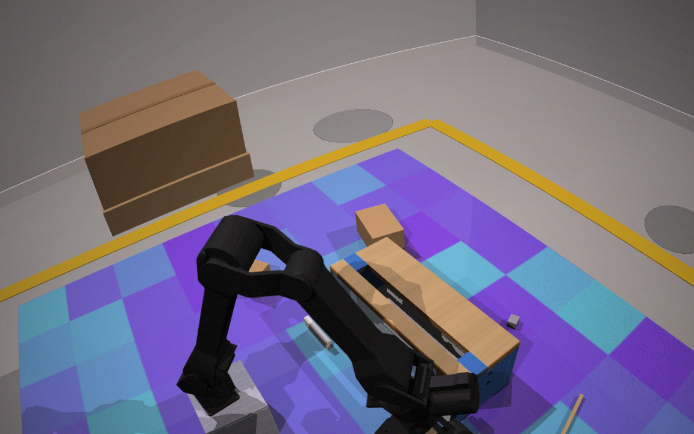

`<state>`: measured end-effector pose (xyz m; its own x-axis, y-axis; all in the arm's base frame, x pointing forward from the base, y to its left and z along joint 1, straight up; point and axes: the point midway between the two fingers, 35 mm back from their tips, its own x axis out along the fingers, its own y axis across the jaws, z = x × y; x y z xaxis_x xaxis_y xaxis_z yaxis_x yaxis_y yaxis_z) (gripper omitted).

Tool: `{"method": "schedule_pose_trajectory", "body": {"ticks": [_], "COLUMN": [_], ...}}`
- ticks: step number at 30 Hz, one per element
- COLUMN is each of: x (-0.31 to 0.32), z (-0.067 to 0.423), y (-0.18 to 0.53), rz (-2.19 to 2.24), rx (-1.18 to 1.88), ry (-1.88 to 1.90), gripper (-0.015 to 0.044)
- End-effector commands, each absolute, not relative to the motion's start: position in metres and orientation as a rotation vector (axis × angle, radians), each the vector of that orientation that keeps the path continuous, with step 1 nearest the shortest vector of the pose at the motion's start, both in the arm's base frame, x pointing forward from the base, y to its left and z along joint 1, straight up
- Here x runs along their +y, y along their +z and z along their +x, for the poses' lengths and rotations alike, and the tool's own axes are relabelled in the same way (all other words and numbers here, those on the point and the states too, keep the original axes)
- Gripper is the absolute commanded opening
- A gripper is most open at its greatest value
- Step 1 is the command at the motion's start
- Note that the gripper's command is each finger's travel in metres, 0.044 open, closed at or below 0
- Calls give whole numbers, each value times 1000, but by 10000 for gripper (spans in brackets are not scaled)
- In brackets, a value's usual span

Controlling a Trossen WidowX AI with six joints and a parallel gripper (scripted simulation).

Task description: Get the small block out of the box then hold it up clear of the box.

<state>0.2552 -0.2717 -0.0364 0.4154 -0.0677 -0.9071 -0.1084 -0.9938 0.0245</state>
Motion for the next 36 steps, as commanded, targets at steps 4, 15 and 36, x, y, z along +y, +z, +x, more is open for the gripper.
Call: {"method": "schedule_pose_trajectory", "body": {"ticks": [4, 15, 36], "x": [-269, -269, -266], "z": [254, 254, 253], "y": [-48, -53, 12], "rz": [-2605, -2605, -2603], "rx": [163, 163, 170], "ry": [1665, 1665, 1668], "gripper": [285, 128, 0]}}
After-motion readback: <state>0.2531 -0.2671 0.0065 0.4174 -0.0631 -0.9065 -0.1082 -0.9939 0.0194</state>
